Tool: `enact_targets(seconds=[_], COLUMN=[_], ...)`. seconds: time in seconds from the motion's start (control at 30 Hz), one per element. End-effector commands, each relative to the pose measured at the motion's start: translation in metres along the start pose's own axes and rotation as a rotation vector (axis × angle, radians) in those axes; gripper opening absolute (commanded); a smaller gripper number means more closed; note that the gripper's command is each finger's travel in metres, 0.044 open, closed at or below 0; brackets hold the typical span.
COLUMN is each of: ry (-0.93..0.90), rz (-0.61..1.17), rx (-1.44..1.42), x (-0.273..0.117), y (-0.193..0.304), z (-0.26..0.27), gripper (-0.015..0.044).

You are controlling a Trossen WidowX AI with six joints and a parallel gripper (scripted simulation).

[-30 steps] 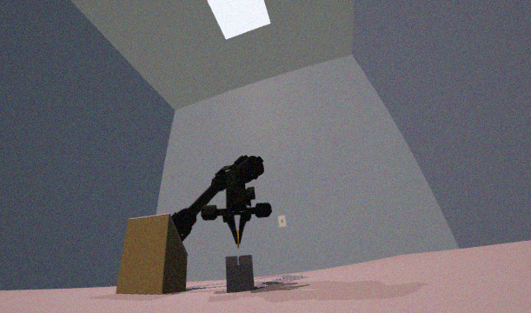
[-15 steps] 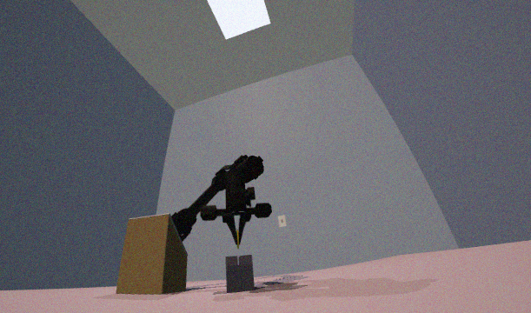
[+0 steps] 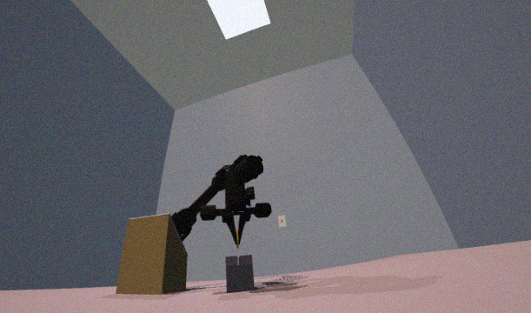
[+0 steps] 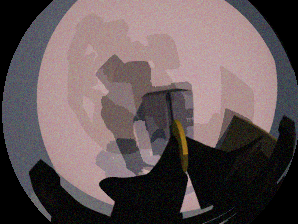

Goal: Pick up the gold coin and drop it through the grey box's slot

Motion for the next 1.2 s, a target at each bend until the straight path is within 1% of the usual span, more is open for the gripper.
enact_targets(seconds=[0.0, 1.17], ry=[0.000, 0.000], rz=[0.000, 0.001], rx=[0.000, 0.004], x=[0.001, 0.017], y=[0.000, 0.001], z=[0.000, -0.001], gripper=[0.0000, 0.0000])
Point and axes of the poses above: the point midway between the two fingers, 35 mm back from their tips, its own x axis out along the fingers, its own z axis across the jaws, y = z × x, the point moved 3 cm from there along -x, back along the fingers, and after that the axes turned 15 degrees about x, right-handed, at the moved point
